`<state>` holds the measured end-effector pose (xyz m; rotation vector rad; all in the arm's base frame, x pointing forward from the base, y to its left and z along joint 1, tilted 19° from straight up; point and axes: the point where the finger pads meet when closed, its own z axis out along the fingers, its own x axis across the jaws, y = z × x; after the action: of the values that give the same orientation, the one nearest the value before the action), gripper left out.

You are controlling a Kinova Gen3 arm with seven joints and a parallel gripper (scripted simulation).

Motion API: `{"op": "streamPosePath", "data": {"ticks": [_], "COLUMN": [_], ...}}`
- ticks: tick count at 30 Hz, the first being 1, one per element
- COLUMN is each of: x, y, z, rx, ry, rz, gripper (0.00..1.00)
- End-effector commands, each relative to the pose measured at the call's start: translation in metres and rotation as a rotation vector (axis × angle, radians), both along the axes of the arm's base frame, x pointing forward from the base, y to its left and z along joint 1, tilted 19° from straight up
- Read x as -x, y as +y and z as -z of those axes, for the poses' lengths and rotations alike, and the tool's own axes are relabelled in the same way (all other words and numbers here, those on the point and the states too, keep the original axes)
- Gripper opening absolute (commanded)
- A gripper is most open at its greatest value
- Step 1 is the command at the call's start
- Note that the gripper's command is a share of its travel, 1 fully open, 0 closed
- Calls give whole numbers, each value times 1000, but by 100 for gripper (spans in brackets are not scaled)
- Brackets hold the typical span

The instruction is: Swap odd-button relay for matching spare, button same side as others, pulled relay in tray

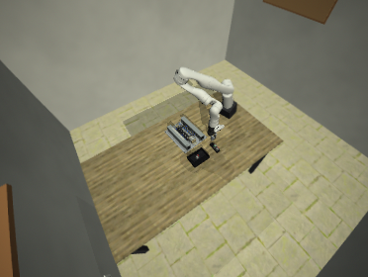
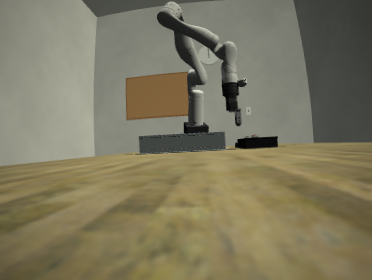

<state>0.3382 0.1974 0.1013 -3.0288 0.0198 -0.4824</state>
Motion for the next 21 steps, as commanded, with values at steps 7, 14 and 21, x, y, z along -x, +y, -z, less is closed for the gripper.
{"op": "streamPosePath", "data": {"ticks": [7, 14, 21], "x": [0, 1, 1], "y": [1, 2, 2], "z": [1, 3, 3], "rx": [0, 0, 0], "ry": [-1, 0, -1], "rz": [-1, -1, 0], "gripper": [0, 0, 0]}}
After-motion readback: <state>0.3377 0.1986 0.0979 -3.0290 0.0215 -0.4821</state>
